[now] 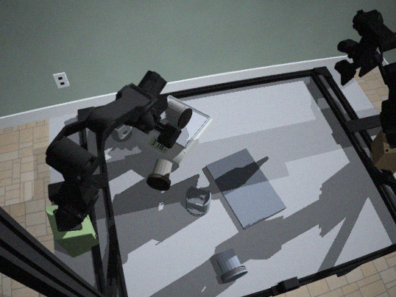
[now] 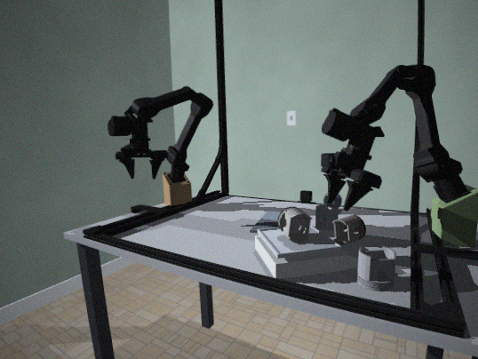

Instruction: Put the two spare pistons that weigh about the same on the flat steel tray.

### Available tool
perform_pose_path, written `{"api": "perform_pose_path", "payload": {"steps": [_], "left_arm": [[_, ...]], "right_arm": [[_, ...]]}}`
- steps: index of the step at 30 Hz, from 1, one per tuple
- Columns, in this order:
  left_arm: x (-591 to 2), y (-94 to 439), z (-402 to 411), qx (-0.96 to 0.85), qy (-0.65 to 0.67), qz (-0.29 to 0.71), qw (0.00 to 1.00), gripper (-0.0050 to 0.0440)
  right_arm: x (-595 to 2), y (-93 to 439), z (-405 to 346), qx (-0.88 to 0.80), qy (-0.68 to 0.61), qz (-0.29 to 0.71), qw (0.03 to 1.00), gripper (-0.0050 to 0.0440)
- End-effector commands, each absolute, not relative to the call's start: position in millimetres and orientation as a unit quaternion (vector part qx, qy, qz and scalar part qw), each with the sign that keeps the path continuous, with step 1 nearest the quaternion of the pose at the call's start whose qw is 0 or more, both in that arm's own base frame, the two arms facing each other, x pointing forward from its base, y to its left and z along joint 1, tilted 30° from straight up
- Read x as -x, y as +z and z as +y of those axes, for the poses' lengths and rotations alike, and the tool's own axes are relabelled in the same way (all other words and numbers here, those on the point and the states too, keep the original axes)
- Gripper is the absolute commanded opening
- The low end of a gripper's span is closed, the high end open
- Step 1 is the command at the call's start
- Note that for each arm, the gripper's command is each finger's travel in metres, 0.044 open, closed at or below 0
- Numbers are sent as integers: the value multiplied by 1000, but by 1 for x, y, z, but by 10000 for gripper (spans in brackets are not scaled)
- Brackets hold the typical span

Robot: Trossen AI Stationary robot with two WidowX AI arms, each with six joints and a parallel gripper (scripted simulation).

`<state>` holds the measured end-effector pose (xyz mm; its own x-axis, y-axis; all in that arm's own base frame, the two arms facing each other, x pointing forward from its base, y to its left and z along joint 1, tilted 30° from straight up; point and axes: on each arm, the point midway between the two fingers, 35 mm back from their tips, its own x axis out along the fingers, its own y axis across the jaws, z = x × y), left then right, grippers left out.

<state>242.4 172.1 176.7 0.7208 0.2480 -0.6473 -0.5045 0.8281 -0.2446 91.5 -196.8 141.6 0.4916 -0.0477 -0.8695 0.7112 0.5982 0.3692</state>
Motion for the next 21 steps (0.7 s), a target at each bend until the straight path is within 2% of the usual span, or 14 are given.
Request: {"api": "perform_pose_path", "payload": {"steps": [1, 21], "left_arm": [[-242, 174, 172, 209, 210, 314, 902, 378], [-241, 175, 173, 207, 210, 315, 902, 378]], "right_arm": [[-92, 142, -197, -376, -243, 441, 778, 440], [-92, 142, -197, -376, -243, 441, 778, 440]]}}
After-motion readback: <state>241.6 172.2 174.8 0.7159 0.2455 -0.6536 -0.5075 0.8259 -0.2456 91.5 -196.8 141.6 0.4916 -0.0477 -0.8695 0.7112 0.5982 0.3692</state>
